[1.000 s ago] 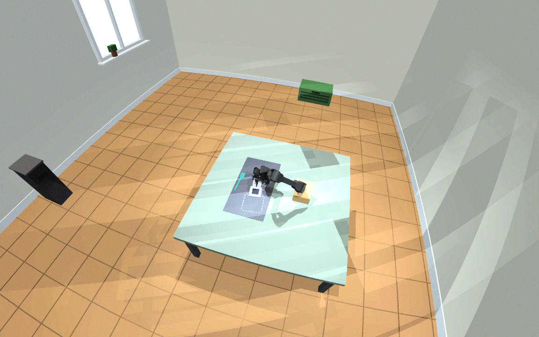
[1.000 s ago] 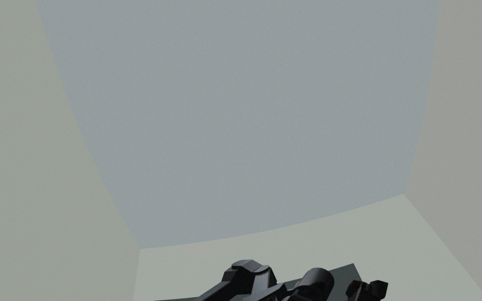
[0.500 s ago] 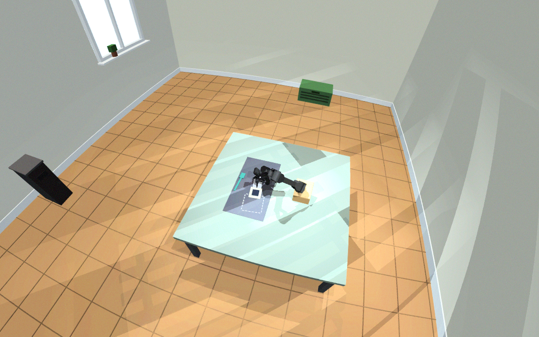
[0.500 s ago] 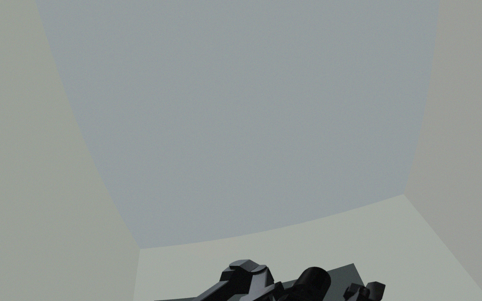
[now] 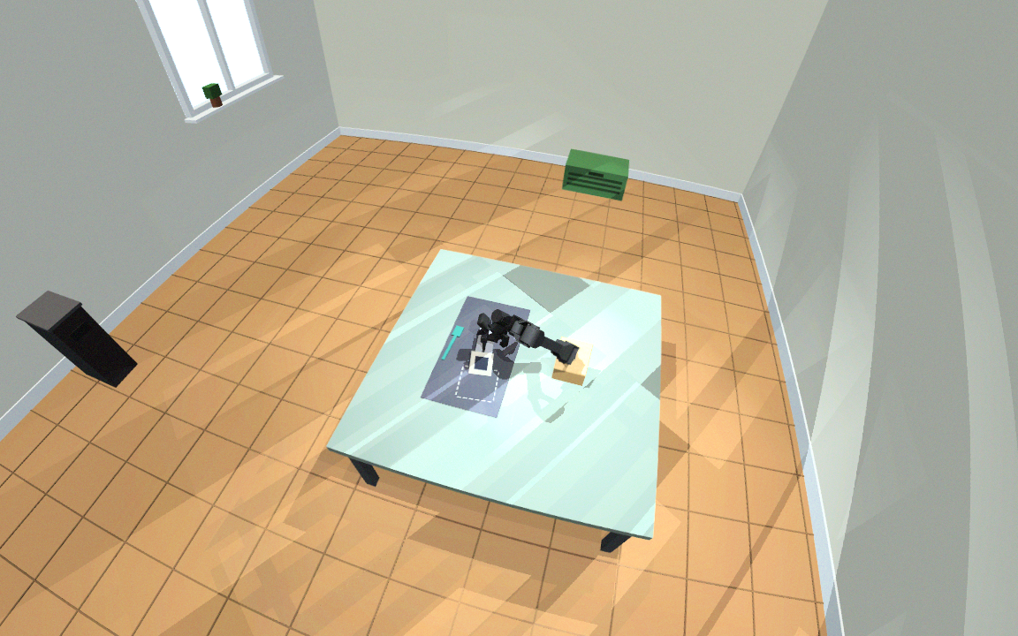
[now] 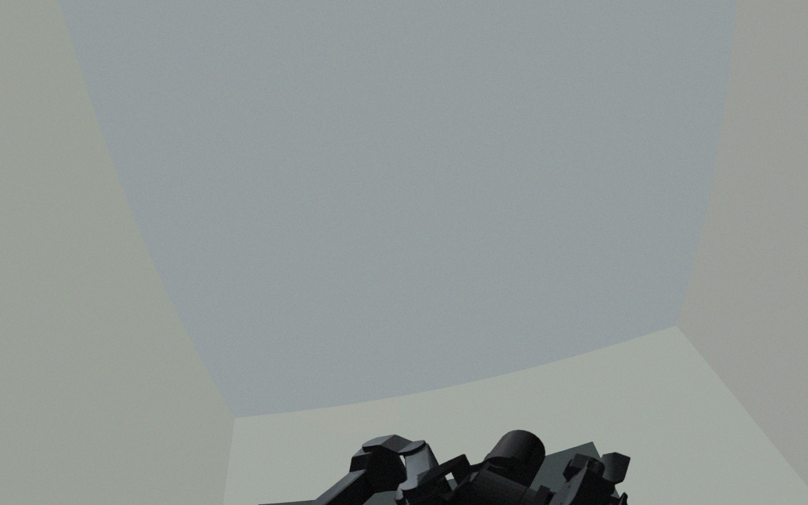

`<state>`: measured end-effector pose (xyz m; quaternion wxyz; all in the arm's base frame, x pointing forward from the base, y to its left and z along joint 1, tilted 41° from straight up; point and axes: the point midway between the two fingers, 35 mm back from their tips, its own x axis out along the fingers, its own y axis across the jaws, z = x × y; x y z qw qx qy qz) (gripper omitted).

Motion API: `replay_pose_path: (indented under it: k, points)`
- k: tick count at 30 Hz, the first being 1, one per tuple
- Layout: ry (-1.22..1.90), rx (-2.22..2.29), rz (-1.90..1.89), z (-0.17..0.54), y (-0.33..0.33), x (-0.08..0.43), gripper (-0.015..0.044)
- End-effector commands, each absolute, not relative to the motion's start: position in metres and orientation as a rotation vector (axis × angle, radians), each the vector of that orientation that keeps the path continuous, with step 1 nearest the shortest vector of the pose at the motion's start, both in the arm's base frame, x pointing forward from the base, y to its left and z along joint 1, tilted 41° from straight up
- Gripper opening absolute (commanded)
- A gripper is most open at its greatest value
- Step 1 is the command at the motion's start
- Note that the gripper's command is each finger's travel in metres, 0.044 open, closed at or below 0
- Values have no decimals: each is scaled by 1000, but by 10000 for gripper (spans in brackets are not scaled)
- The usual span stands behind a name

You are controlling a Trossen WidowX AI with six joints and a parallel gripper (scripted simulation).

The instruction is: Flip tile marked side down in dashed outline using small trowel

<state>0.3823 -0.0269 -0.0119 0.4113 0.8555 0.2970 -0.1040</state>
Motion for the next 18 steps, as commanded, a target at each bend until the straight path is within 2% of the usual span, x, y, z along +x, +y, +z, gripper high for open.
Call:
replay_pose_path:
  k: [1,18]
  points:
    - [734,2151,-254,1,-28,382,0]
    - [735,2153,-253,36,-6,378,0]
